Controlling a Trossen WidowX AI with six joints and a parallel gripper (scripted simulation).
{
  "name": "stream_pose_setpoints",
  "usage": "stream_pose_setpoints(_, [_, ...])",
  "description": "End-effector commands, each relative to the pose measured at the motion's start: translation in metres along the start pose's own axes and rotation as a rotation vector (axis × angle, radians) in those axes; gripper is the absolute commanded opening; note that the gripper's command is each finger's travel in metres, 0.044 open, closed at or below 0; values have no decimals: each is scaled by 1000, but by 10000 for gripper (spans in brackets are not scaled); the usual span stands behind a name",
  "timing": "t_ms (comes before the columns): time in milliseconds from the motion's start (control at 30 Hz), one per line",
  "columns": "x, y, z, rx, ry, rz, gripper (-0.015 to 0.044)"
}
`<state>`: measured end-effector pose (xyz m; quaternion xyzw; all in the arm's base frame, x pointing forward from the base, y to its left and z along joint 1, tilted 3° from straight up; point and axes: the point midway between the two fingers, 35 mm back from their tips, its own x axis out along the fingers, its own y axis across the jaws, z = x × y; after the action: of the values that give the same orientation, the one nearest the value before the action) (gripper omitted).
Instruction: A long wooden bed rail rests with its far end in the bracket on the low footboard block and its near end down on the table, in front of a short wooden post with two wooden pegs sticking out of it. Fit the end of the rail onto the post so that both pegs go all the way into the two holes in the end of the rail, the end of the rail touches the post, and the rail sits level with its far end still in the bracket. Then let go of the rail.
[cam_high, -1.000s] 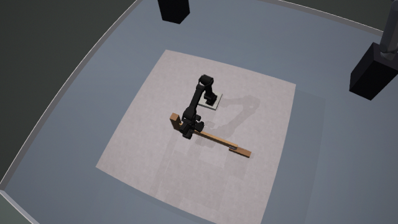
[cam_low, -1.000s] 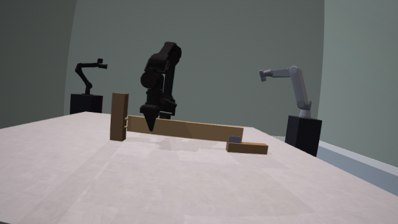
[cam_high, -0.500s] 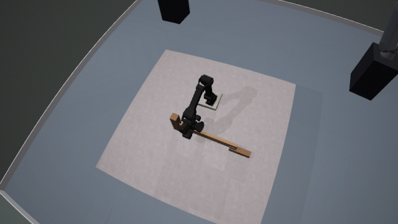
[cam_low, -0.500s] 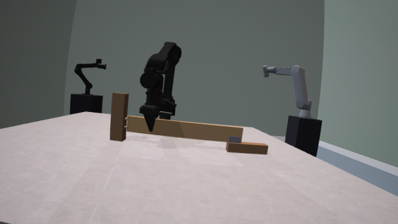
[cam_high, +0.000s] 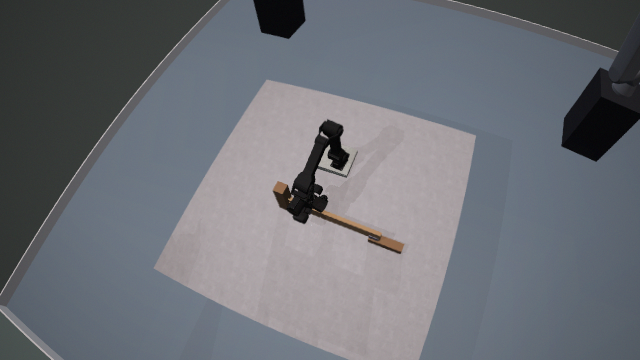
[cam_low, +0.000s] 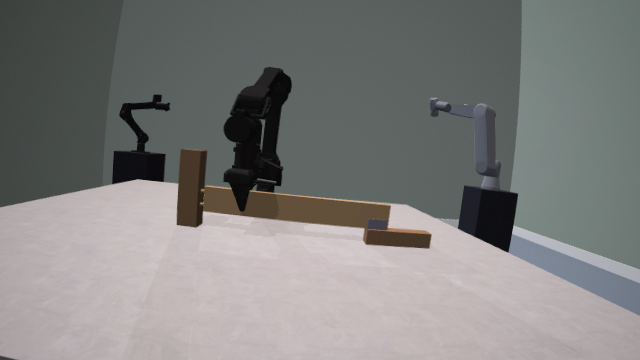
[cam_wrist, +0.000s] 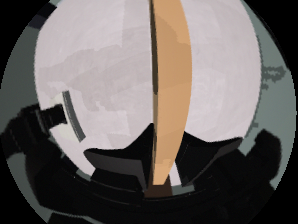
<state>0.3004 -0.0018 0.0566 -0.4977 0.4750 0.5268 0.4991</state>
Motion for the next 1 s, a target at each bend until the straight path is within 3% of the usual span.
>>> stream_pose_setpoints(0, [-2,0,-4,2,4,-2,0])
stream_pose_setpoints(967, [-2,-1,3,2,4,-2,0])
